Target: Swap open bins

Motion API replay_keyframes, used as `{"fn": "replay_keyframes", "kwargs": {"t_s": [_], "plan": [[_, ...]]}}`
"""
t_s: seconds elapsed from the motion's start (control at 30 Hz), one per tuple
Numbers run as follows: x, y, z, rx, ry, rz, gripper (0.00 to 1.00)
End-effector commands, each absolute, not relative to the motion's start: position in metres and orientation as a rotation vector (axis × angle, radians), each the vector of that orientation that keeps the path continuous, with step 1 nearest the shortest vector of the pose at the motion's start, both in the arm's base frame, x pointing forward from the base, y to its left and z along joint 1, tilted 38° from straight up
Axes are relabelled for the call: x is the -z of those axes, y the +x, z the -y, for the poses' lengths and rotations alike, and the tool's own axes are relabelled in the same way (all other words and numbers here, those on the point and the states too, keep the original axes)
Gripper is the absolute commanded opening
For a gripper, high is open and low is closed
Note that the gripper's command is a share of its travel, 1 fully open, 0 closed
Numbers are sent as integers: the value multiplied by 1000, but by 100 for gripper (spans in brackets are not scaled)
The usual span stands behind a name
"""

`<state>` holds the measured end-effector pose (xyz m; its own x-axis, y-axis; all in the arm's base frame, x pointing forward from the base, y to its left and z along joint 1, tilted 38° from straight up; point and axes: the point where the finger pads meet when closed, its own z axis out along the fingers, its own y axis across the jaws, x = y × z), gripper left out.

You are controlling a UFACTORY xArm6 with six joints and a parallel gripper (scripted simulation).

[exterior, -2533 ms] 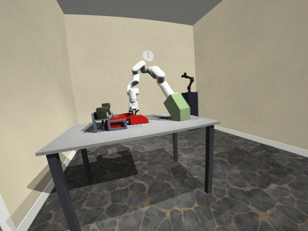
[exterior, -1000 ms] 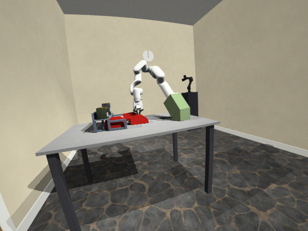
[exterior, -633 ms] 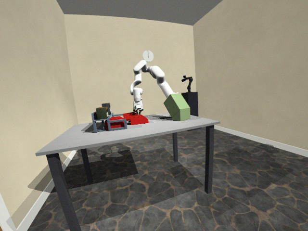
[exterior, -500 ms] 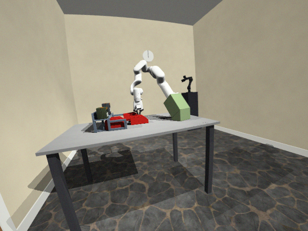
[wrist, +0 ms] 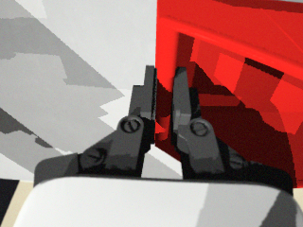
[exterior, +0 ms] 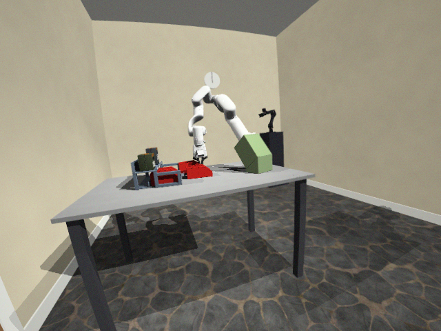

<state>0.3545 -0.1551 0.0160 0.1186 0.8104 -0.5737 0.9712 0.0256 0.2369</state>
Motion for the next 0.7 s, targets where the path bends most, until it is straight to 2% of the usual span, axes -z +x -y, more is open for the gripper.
{"fn": "replay_keyframes", "kwargs": {"t_s": [0.0,0.67], "plan": [[-15,348,155,353,1817,-1726,0],[-12,337,155,353,1817,-1726,0]]}}
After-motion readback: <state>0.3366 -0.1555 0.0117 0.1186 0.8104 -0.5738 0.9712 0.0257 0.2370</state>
